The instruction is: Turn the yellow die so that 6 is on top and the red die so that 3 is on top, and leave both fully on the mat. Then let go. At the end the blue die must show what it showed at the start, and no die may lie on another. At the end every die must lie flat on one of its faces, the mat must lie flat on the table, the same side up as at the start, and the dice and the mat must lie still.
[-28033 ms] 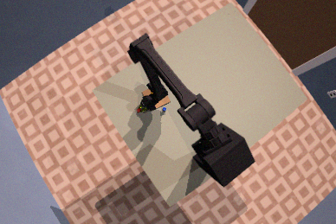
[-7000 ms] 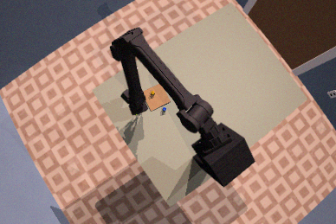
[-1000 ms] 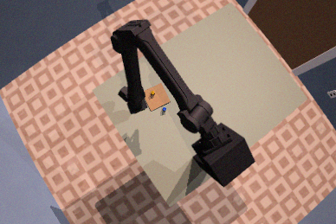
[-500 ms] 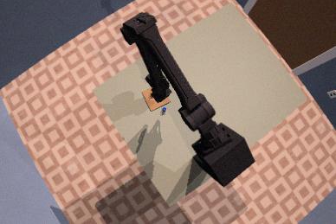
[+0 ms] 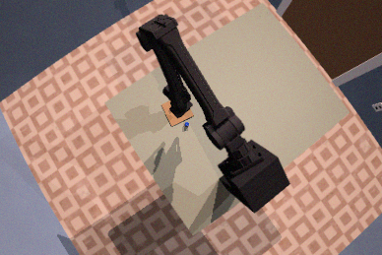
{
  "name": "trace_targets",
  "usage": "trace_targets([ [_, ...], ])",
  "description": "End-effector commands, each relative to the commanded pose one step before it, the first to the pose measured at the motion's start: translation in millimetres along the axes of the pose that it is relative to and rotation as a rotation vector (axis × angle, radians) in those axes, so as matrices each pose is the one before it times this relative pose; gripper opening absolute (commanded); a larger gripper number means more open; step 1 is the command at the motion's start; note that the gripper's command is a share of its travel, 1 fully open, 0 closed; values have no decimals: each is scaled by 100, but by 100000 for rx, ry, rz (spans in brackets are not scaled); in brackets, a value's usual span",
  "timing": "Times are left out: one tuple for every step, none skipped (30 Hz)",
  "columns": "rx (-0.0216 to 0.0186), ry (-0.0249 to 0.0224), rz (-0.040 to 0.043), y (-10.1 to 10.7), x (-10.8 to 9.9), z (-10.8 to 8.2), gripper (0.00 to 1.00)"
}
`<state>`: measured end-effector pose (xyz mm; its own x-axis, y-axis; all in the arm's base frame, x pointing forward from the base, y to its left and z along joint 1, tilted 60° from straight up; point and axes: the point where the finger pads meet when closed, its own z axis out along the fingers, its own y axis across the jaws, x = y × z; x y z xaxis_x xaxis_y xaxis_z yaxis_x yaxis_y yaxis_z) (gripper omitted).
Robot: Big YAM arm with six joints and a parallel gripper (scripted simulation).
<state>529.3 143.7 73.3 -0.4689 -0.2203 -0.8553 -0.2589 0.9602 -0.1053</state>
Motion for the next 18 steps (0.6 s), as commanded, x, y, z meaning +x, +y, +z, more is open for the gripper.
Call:
trace_targets([
  [89, -788, -624, -159, -90, 866, 15],
  [0, 0, 0, 0, 0, 0, 15],
  [0, 0, 0, 0, 0, 0, 15],
  [138, 556, 34, -107, 151, 242, 15],
  [196, -511, 51, -138, -117, 292, 15],
  [196, 25, 75, -126, 18, 330, 15],
  [52, 9, 26, -37, 11, 363, 15],
  [-67, -3, -43, 33, 5, 394, 15],
  [-200, -18, -127, 119, -1, 421, 15],
  [-188, -17, -121, 109, 0, 448, 15],
  [-61, -3, -45, 28, 7, 474, 15],
  [107, 16, 57, -79, 16, 496, 15],
  [212, 27, 123, -144, 22, 510, 15],
  [183, 23, 112, -125, 20, 513, 15],
  [10, 4, 14, -10, 10, 506, 15],
  [-79, -6, -38, 45, 5, 496, 15],
  [-227, -24, -126, 148, -4, 476, 15],
  [-227, 175, -130, 139, 45, 456, 15],
])
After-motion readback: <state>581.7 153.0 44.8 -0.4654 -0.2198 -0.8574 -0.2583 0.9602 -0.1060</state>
